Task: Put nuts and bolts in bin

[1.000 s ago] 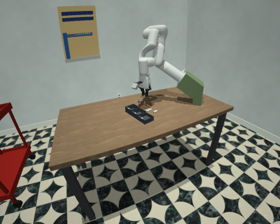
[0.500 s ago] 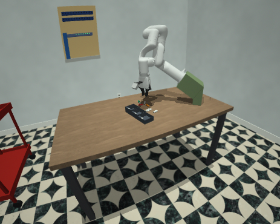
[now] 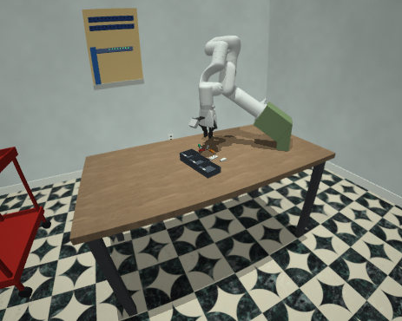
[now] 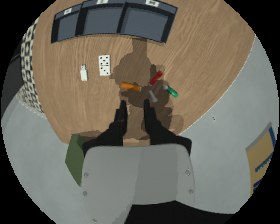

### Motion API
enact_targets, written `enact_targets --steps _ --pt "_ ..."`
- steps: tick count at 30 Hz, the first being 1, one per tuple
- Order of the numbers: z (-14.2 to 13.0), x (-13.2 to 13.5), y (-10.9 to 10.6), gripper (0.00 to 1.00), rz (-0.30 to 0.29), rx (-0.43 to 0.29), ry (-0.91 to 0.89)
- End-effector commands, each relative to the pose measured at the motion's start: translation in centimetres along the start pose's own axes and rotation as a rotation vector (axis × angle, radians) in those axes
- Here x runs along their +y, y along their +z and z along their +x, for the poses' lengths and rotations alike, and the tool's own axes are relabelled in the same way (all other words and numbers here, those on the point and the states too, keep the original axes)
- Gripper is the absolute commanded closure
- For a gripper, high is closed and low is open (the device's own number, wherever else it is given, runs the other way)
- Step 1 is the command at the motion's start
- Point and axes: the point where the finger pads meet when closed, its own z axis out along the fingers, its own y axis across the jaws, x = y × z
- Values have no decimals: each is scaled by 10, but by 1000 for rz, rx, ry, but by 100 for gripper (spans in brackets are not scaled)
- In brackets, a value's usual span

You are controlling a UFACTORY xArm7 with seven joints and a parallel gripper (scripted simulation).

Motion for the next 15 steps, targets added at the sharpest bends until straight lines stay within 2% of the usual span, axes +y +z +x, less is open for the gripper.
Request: enact_targets --steps 1,15 --pt "-30 18 15 71 0 1 157" --pt "-32 20 17 71 1 1 157"
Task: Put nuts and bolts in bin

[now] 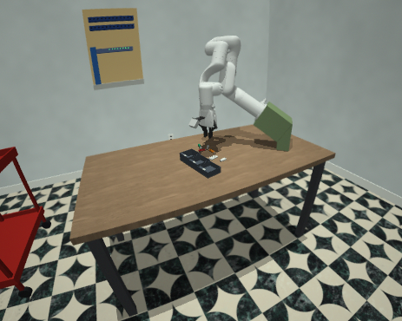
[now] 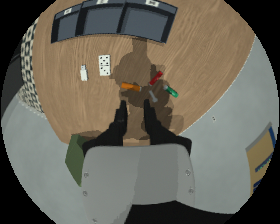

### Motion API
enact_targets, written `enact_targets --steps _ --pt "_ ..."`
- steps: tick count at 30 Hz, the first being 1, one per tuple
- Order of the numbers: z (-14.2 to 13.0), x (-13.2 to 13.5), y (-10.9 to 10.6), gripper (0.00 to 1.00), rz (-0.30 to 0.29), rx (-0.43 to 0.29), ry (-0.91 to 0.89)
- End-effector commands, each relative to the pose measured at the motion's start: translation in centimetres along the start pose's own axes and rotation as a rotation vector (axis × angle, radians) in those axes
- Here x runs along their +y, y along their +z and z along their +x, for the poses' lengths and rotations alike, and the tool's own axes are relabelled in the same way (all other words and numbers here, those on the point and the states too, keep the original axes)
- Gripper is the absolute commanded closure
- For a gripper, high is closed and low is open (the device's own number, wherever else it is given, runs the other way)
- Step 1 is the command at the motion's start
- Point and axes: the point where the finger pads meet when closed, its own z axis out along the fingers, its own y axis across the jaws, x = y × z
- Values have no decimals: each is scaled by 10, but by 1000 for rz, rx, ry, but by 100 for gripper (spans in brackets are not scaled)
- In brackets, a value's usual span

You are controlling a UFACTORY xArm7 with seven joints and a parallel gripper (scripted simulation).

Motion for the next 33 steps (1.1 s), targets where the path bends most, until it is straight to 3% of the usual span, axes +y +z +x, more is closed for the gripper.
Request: enact_targets --steps 1,33 --pt "-32 20 17 71 1 1 157" --pt "-34 23 18 71 1 1 157"
